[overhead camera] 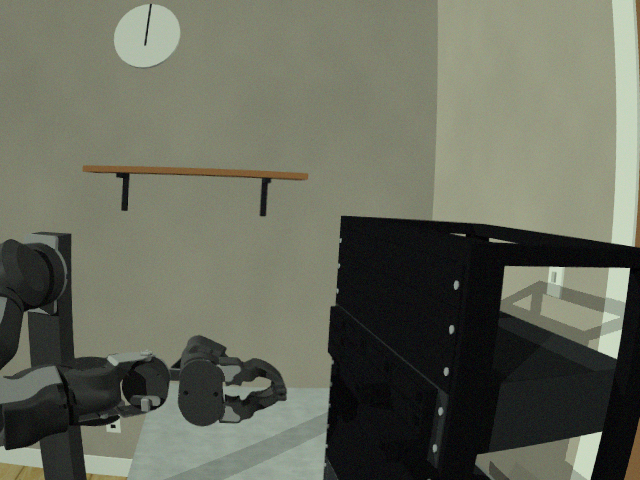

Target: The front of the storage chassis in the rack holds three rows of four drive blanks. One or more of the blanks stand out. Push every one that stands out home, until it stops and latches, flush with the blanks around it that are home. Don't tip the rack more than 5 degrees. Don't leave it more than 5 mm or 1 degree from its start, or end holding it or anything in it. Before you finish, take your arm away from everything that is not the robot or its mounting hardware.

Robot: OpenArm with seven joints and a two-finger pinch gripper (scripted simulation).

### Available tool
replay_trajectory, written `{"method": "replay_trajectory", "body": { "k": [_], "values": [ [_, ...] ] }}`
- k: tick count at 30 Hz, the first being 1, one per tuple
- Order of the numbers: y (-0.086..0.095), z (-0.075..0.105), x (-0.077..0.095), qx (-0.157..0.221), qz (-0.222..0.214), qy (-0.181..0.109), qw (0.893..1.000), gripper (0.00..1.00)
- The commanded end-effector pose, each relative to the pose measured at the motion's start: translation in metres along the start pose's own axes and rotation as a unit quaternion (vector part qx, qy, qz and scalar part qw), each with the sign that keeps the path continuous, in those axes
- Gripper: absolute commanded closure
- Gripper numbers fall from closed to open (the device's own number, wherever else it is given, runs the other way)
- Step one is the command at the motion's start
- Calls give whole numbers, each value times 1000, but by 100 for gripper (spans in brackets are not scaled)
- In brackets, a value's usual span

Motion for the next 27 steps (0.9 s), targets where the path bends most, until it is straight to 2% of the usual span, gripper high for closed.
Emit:
{"method": "replay_trajectory", "body": {
  "k": [1,8,17,20,27],
  "values": [
    [-7,-2,-4,1,8,0,1000,100],
    [-29,-16,-17,1,8,0,1000,100],
    [-31,-19,-18,0,8,0,1000,100],
    [-31,-32,-18,0,8,0,1000,100],
    [-31,-76,-18,0,8,0,1000,100]
  ]
}}
Point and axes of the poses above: the point where the finger pads meet when closed, its own z axis back along the fingers, its own y axis across the jaws, x = y × z, the point moved 10 cm from there along z, back along the fingers, and after that the axes turned 6 degrees about -z, right-handed, at the moved point
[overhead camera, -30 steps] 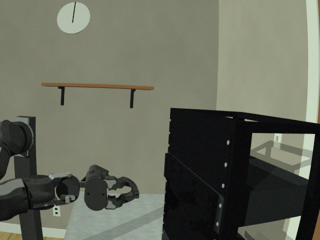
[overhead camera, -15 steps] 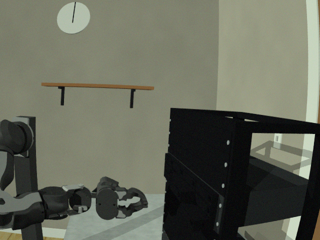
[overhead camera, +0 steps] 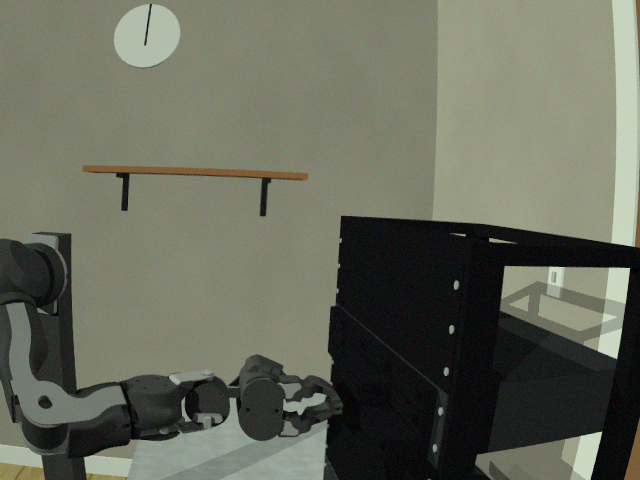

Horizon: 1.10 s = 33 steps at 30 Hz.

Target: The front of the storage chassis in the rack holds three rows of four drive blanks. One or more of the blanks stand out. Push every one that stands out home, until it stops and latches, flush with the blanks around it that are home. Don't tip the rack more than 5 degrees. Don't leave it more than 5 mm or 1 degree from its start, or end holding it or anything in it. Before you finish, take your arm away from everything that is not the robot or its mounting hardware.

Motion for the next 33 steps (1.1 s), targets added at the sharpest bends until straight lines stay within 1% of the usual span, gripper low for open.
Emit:
{"method": "replay_trajectory", "body": {
  "k": [1,5,33],
  "values": [
    [0,-3,-1,-1,2,9,1000,100],
    [0,-5,-1,-1,2,9,1000,100],
    [4,-6,-3,0,1,11,1000,100]
  ]
}}
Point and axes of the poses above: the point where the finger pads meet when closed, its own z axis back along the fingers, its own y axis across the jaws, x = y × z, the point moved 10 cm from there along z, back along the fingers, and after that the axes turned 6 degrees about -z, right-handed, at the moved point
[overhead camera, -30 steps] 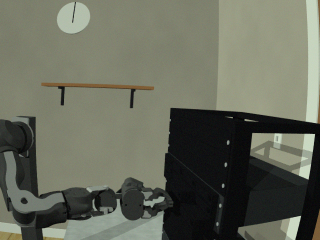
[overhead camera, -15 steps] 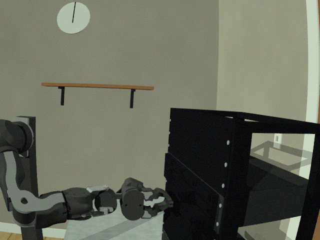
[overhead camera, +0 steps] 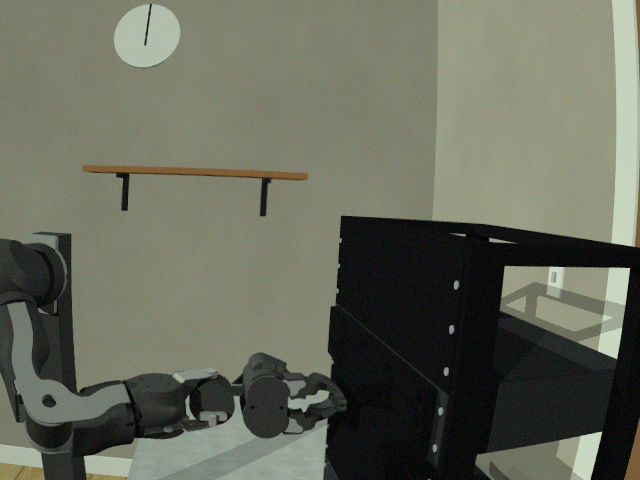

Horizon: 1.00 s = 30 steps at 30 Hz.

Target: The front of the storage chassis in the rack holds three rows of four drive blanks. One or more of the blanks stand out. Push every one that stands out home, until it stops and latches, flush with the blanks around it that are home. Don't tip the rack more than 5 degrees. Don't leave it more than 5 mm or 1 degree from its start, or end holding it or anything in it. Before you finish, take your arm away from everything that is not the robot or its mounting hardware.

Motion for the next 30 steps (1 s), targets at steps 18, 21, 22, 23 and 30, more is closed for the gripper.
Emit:
{"method": "replay_trajectory", "body": {
  "k": [18,21,22,23,30],
  "values": [
    [0,-10,1,-1,1,-1,1000,100],
    [1,-10,0,0,1,0,1000,100],
    [1,-10,0,0,1,0,1000,100],
    [1,-10,0,0,1,0,1000,100],
    [0,-13,1,-1,1,-1,1000,100]
  ]
}}
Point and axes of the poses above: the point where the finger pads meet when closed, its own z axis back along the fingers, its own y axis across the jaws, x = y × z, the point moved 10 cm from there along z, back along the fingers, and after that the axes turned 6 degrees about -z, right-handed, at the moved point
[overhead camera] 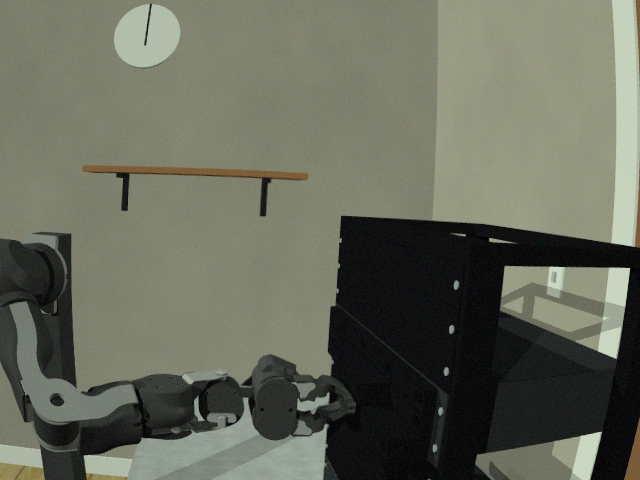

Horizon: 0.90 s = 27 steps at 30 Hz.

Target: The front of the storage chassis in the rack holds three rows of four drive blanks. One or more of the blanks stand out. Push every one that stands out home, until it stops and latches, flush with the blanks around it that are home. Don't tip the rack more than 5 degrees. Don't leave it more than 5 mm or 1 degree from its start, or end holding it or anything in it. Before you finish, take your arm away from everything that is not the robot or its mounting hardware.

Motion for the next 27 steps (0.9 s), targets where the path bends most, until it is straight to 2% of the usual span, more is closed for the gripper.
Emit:
{"method": "replay_trajectory", "body": {
  "k": [1,27],
  "values": [
    [2,-3,-2,3,1,4,1000,100],
    [9,-18,-5,4,1,6,1000,100]
  ]
}}
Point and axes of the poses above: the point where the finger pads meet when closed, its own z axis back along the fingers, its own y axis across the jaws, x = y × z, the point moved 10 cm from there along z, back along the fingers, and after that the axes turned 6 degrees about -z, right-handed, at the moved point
